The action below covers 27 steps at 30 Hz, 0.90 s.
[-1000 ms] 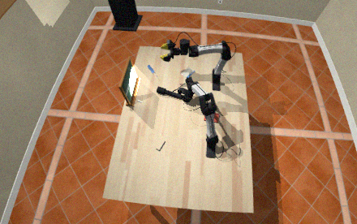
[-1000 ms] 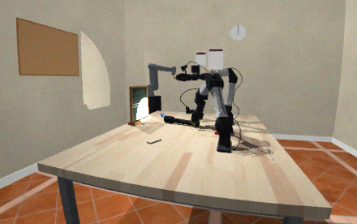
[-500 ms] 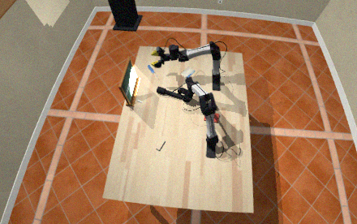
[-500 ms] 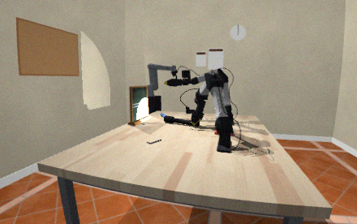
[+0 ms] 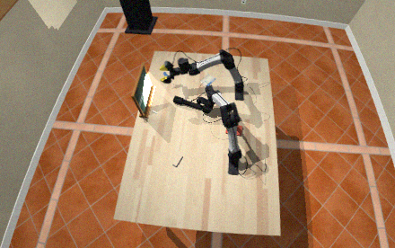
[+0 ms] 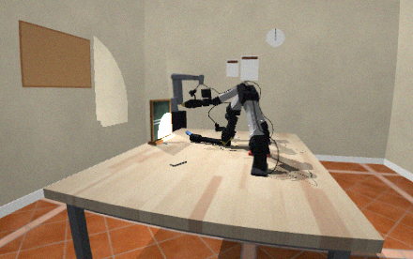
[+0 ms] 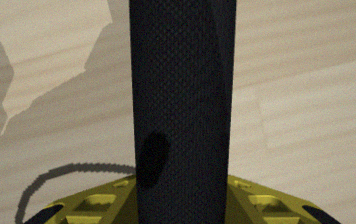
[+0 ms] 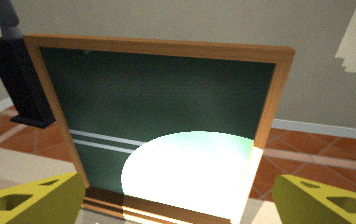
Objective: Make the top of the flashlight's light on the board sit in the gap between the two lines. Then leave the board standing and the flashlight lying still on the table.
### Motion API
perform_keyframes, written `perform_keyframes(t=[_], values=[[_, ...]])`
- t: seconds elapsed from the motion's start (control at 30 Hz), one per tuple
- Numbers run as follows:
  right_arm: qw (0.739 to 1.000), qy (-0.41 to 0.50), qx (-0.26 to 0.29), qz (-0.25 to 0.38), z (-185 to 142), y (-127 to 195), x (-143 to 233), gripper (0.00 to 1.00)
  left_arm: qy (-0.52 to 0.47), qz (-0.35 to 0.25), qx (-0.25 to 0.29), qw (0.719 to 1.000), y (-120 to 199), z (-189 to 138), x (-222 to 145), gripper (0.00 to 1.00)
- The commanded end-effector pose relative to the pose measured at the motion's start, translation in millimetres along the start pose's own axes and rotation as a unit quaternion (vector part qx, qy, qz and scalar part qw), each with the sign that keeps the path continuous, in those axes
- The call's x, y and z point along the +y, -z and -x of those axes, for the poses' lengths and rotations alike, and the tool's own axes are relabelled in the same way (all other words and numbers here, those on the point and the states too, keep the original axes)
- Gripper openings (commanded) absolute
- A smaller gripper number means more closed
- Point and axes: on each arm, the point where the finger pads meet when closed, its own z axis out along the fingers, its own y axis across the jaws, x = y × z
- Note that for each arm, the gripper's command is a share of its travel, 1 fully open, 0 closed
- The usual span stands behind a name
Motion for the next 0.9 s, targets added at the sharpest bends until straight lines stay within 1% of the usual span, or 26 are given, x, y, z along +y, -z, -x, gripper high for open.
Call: perform_keyframes(t=[0.0, 0.13, 0.2, 0.23, 0.27, 0.4, 0.47, 0.53, 0.57, 0.6, 0.63, 0.67, 0.77, 0.83, 0.87], values=[[1.0, 0.004, -0.002, 0.024, -15, -25, 17, 1.0, 0.001, -0.016, -0.02, 1.0, 14, 6, -4, 0.3], [0.999, 0.005, 0.001, 0.033, -38, -42, 26, 1.0, 0.001, -0.016, -0.02, 1.0, 14, 6, -4, 0.3], [0.999, 0.005, 0.001, 0.033, -38, -42, 26, 1.0, 0.001, -0.016, -0.02, 1.0, 14, 6, -4, 0.3], [0.999, 0.004, 0.004, 0.036, -45, -46, 28, 1.0, 0.001, -0.016, -0.02, 1.0, 14, 6, -4, 0.3], [1.0, 0.005, 0.001, 0.031, -48, -50, 22, 1.0, 0.001, -0.016, -0.02, 1.0, 14, 6, -4, 0.3], [0.999, 0.005, 0.007, 0.045, -73, -65, 36, 1.0, 0.001, -0.016, -0.02, 1.0, 14, 6, -4, 0.3], [0.999, 0.005, -0.003, 0.048, -71, -69, 39, 1.0, 0.001, -0.016, -0.02, 1.0, 14, 6, -4, 0.3], [0.999, 0.005, 0.001, 0.048, -77, -71, 39, 1.0, 0.001, -0.016, -0.02, 1.0, 14, 6, -4, 0.3], [0.999, 0.005, -0.004, 0.047, -73, -71, 39, 1.0, 0.001, -0.016, -0.02, 1.0, 14, 6, -4, 0.3], [0.999, 0.005, 0.004, 0.047, -77, -70, 39, 1.0, 0.001, -0.016, -0.02, 1.0, 14, 6, -4, 0.3], [0.998, 0.003, 0.026, 0.049, -93, -71, 41, 1.0, 0.001, -0.016, -0.02, 1.0, 14, 6, -4, 0.3], [0.998, 0.003, 0.036, 0.049, -101, -71, 41, 1.0, 0.001, -0.016, -0.02, 1.0, 14, 6, -4, 0.3], [0.998, 0.003, 0.035, 0.049, -100, -71, 41, 1.0, 0.001, -0.016, -0.02, 1.0, 14, 6, -4, 0.3], [0.998, 0.0, 0.055, 0.033, -121, -66, 25, 1.0, 0.001, -0.016, -0.02, 1.0, 14, 6, -4, 0.3], [0.998, 0.0, 0.056, 0.033, -121, -67, 25, 1.0, 0.001, -0.016, -0.02, 1.0, 14, 6, -4, 0.3]])
